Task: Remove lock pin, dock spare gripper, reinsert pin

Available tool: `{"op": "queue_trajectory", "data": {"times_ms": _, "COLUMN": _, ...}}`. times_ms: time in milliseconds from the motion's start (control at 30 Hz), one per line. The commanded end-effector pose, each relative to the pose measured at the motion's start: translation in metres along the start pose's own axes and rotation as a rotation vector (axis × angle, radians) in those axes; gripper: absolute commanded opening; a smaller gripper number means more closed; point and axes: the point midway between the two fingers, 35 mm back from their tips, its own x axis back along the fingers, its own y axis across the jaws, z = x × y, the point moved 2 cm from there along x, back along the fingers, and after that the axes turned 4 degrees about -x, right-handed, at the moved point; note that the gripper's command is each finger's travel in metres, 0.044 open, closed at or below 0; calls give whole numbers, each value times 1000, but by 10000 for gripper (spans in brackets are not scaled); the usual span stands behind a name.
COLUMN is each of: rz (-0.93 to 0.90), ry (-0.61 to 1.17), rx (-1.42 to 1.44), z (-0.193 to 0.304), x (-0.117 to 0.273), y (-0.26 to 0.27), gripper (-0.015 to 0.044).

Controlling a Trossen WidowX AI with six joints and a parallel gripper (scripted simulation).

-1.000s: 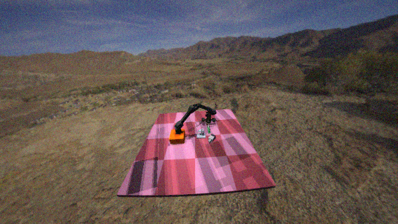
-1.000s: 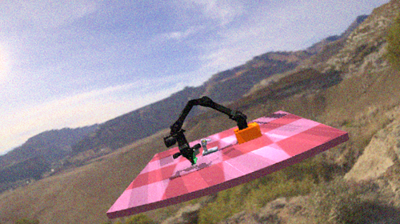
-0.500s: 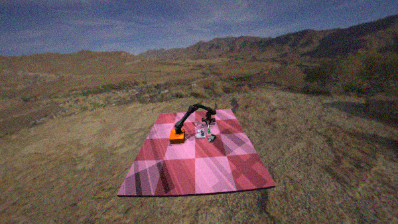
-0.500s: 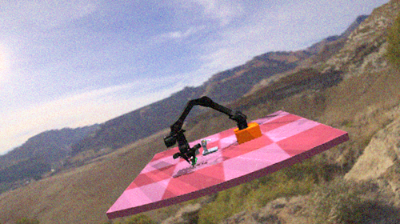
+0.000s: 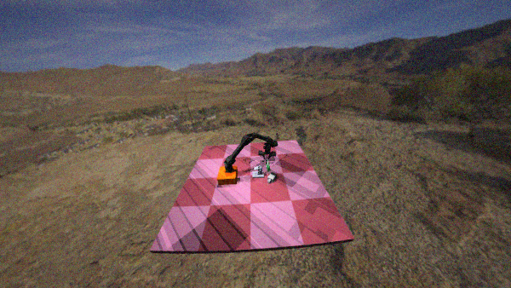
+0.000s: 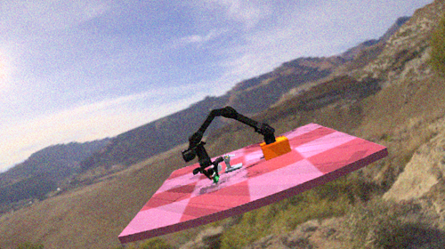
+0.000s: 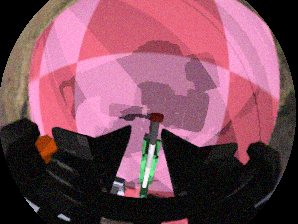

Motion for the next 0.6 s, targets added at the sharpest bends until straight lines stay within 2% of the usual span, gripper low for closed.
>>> {"op": "queue_trajectory", "data": {"times_ms": 0, "rz": 2, "ry": -1, "rx": 0, "z": -1, "x": 11, "y": 1, "gripper": 200}}
{"op": "queue_trajectory", "data": {"times_ms": 567, "rz": -37, "ry": 22, "rx": -3, "z": 2, "x": 35, "y": 11, "gripper": 200}}
